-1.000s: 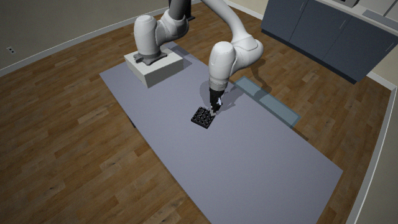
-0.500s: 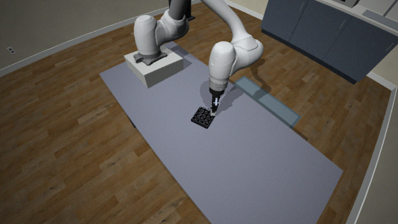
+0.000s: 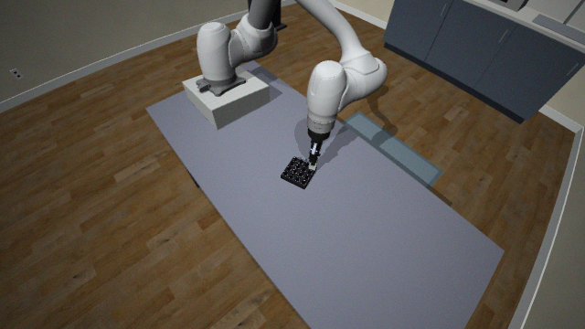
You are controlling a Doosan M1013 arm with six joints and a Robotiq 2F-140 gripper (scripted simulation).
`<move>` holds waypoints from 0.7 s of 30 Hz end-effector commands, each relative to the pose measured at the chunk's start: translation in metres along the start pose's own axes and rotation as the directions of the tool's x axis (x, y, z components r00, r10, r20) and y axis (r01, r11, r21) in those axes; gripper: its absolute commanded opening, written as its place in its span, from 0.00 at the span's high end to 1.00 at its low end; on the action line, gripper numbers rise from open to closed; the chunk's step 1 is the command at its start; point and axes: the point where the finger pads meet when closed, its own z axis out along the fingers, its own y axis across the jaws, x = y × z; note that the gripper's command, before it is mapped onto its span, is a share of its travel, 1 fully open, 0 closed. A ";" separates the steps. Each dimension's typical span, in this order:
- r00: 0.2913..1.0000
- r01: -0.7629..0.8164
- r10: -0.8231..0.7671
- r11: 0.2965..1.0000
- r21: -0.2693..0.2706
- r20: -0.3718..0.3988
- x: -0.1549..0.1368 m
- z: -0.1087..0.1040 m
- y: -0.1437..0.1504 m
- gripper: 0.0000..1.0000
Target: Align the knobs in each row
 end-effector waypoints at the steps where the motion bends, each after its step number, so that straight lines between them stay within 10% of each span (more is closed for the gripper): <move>1: 0.999 -0.033 0.033 0.999 -0.002 0.001 0.000 0.000 0.000 0.95; 21: 0.994 -0.109 0.109 0.994 -0.002 0.001 0.000 0.000 0.000 0.95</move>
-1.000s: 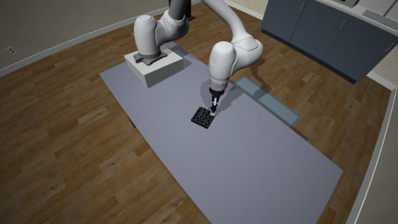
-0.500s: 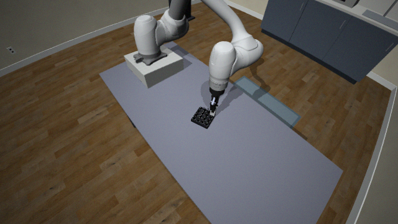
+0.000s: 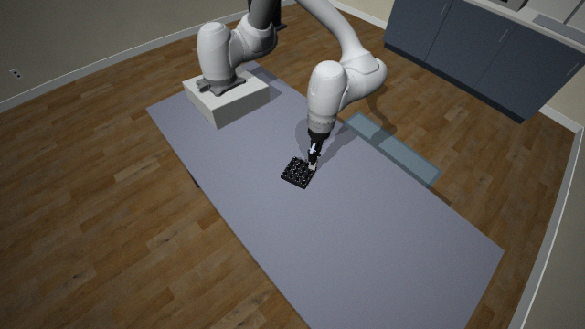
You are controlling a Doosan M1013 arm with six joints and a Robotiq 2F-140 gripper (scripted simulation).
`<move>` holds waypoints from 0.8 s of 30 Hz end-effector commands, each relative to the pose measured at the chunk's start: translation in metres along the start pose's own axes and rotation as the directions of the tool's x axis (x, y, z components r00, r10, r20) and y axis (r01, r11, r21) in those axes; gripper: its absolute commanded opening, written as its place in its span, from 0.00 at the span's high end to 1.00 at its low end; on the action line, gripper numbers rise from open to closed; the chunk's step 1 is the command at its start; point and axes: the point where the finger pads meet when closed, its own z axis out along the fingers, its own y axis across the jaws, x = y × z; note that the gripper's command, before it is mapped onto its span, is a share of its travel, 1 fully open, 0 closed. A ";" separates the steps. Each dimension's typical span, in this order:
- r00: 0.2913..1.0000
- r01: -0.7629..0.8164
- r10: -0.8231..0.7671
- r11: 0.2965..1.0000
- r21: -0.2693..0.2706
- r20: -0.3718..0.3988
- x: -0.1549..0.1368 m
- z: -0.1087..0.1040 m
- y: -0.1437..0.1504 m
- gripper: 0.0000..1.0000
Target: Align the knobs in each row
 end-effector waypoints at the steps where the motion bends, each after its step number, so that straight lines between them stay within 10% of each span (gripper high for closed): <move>1: 1.000 -0.001 0.001 1.000 0.000 0.000 0.000 0.000 0.000 0.95; 24: 1.000 -0.001 0.001 1.000 0.000 0.000 0.000 0.000 0.000 0.88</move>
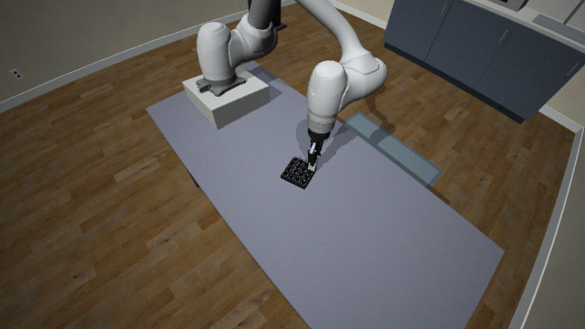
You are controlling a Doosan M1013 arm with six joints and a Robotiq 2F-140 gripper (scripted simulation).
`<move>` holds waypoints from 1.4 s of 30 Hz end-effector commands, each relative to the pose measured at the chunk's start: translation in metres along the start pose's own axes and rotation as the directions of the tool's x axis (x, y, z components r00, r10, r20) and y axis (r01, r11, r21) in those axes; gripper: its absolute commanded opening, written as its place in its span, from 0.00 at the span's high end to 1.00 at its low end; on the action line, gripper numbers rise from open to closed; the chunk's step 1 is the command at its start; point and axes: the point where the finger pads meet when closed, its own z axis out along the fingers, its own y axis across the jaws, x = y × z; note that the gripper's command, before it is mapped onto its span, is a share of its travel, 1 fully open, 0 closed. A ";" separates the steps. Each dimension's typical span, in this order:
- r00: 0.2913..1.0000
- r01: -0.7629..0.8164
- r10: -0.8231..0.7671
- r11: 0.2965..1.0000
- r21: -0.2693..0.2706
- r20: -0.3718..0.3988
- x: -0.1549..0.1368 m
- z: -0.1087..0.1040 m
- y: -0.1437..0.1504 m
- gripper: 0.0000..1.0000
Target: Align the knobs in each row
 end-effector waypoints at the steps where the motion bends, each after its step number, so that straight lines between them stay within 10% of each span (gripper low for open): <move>1: 1.000 0.000 0.000 1.000 0.000 0.000 0.000 0.000 0.000 0.88; 42: 1.000 0.000 0.000 1.000 0.000 0.000 0.000 -0.038 0.000 0.88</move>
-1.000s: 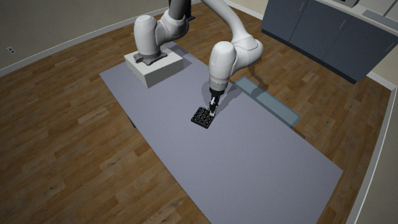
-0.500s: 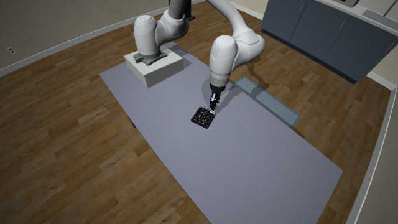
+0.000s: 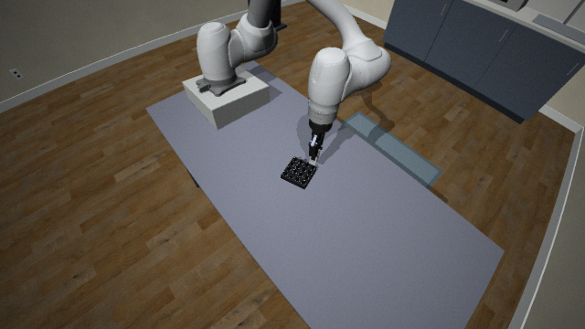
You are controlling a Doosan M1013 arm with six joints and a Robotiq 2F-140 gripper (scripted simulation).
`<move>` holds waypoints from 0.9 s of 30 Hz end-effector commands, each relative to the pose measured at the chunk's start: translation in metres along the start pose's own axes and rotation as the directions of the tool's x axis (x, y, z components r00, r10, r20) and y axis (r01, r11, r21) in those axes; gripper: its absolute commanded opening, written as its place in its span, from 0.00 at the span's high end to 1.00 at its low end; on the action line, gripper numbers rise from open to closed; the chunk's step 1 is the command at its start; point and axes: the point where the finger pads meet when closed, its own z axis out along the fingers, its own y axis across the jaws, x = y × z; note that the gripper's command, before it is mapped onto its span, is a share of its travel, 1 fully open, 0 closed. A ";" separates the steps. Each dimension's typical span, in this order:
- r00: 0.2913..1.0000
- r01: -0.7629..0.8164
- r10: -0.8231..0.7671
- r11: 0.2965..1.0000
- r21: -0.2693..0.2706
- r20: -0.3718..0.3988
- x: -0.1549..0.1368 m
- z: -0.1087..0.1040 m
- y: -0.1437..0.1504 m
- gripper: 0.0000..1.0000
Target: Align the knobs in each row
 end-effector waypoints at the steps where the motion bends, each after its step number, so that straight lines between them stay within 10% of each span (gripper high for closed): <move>1: 1.000 0.000 0.000 1.000 0.000 0.000 0.000 0.000 0.000 0.88; 3: 1.000 0.000 0.000 1.000 0.000 0.000 0.000 0.000 0.000 0.88; 4: 1.000 0.000 0.000 1.000 0.000 0.000 0.000 0.000 0.000 0.00; 14: 1.000 0.000 0.000 1.000 0.000 0.000 0.000 -0.015 0.000 0.00; 27: 1.000 0.000 0.000 1.000 0.000 0.000 0.000 -0.086 0.000 0.00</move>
